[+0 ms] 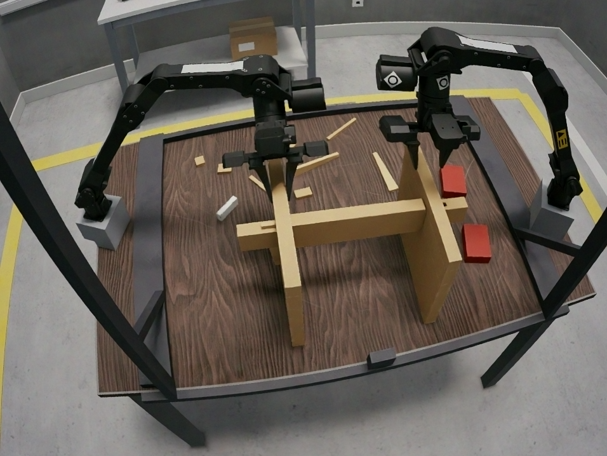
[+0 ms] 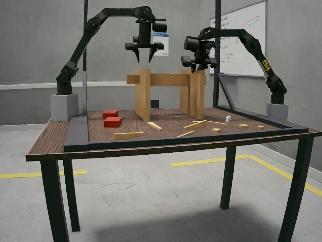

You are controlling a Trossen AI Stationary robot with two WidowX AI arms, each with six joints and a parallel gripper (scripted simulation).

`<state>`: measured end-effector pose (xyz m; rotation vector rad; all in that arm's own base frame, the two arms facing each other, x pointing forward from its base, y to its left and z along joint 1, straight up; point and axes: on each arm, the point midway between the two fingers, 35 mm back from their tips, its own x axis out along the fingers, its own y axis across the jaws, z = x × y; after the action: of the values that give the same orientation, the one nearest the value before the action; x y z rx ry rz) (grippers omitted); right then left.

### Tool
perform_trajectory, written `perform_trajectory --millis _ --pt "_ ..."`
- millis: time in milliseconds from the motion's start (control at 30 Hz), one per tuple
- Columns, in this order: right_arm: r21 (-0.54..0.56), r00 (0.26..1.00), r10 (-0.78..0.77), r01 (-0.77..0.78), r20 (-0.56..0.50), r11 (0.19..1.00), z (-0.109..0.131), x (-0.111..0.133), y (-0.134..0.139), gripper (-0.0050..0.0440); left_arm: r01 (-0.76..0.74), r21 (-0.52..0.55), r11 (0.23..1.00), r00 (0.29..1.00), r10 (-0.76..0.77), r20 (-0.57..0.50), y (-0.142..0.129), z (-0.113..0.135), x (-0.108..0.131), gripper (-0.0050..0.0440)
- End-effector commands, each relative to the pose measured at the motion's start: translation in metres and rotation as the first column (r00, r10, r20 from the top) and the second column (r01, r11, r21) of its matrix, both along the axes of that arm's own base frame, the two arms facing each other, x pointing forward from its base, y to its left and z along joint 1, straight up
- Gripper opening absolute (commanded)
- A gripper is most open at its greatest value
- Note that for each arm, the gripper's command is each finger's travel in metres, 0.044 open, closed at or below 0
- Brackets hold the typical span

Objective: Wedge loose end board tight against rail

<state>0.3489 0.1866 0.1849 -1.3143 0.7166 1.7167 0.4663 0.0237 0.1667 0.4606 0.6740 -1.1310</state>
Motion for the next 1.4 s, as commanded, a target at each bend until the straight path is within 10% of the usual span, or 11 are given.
perform_trajectory --millis 0,1367 --pt "0.012 1.000 0.000 0.000 0.022 1.000 0.008 0.001 0.001 0.0248 0.001 0.017 1.000 0.998 -0.003 0.068 0.000 0.026 -0.002 0.0000" --pt "-0.007 1.000 0.006 -0.006 -0.029 1.000 -0.035 0.000 0.001 0.0248 0.001 0.019 1.000 0.998 -0.002 0.067 0.000 0.025 -0.002 -0.0050"
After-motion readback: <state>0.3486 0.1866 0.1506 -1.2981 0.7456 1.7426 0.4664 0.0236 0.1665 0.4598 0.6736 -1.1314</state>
